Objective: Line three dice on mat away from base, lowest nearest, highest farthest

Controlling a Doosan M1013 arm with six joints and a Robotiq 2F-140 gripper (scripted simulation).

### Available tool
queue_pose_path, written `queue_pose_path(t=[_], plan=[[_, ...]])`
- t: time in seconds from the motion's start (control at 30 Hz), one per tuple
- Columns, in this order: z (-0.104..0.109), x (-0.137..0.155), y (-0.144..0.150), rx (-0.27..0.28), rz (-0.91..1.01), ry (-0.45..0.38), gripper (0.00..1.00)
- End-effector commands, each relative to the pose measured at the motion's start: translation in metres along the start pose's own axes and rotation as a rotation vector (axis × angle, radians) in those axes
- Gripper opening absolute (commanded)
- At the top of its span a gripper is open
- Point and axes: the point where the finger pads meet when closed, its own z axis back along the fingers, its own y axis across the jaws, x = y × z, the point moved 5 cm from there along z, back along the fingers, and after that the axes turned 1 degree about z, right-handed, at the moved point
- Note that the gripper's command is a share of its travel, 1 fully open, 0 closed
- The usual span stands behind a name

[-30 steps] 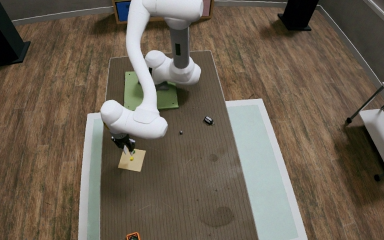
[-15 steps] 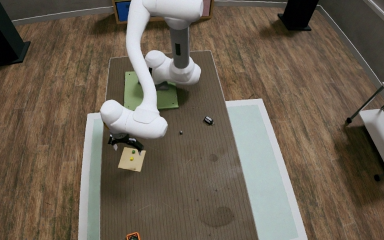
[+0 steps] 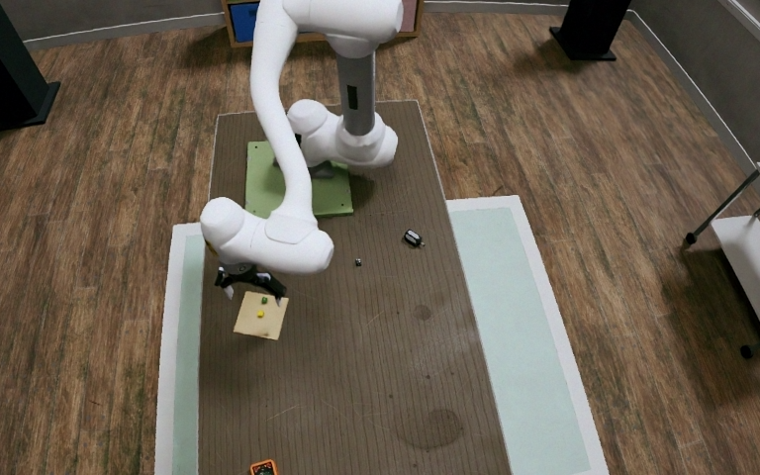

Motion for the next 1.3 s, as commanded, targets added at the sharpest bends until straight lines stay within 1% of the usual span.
queue_pose_path(t=[0.0,0.1,0.2,0.23,0.33,0.4,0.53,0.6,0.63,0.67,0.83,0.9,0.97,1.13,1.17,1.2,1.27], plan=[[0.0,-0.004,0.01,0.0,0.097,-0.002,1.0],[0.0,-0.009,0.025,0.0,0.24,-0.002,1.0],[0.0,-0.013,0.033,0.0,0.315,-0.002,1.0],[0.0,-0.016,0.039,0.0,0.381,-0.002,1.0],[-0.001,-0.016,0.04,0.0,0.388,-0.002,1.0],[-0.001,-0.023,0.055,0.0,0.537,-0.002,1.0],[-0.001,-0.028,0.065,0.0,0.646,-0.002,1.0],[-0.002,-0.033,0.074,0.0,0.741,-0.001,1.0],[-0.002,-0.033,0.075,0.0,0.745,-0.001,1.0],[-0.002,-0.037,0.081,-0.001,0.813,-0.001,1.0],[-0.003,-0.046,0.098,-0.001,0.995,-0.001,1.0],[-0.003,-0.046,0.098,-0.001,0.995,-0.001,1.0],[-0.003,-0.054,0.11,-0.001,1.131,-0.001,1.0],[-0.004,-0.064,0.125,-0.001,1.304,-0.001,1.0],[-0.004,-0.064,0.125,-0.001,1.308,-0.001,1.0],[-0.004,-0.068,0.131,-0.001,1.379,-0.001,1.0],[-0.005,-0.072,0.136,-0.001,1.431,-0.001,1.0]])
